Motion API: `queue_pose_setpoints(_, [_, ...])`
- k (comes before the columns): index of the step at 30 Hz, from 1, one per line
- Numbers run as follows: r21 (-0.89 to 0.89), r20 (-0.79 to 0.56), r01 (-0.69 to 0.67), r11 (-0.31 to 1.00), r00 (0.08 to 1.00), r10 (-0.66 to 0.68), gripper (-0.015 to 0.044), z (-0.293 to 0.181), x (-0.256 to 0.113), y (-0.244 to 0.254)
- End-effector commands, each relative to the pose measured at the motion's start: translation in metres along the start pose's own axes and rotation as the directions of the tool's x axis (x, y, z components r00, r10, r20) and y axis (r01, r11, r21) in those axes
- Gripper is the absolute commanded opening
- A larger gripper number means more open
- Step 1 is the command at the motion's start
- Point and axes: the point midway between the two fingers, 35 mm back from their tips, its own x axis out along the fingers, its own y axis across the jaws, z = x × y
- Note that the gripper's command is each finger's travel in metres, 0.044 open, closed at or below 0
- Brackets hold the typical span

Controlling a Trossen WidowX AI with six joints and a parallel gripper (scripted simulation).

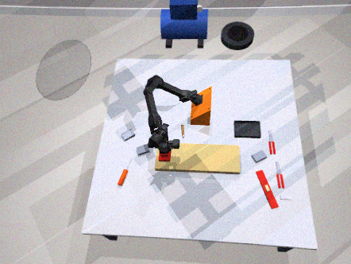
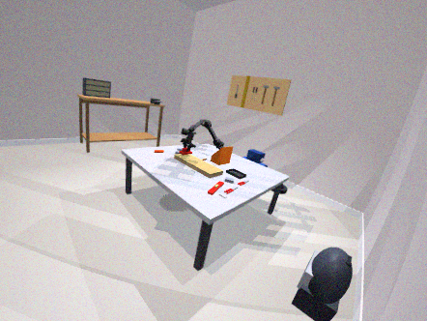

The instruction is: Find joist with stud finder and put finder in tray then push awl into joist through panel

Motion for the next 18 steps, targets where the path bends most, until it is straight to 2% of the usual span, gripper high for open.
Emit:
queue_pose_setpoints(1, [-0.005, 0.011, -0.002, 1.0, 1.0, 0.002, 0.0, 0.002, 0.002, 0.001])
queue_pose_setpoints(18, [-0.006, 0.012, -0.001, 1.0, 1.0, 0.001, 0.0, -0.004, 0.02, 0.009])
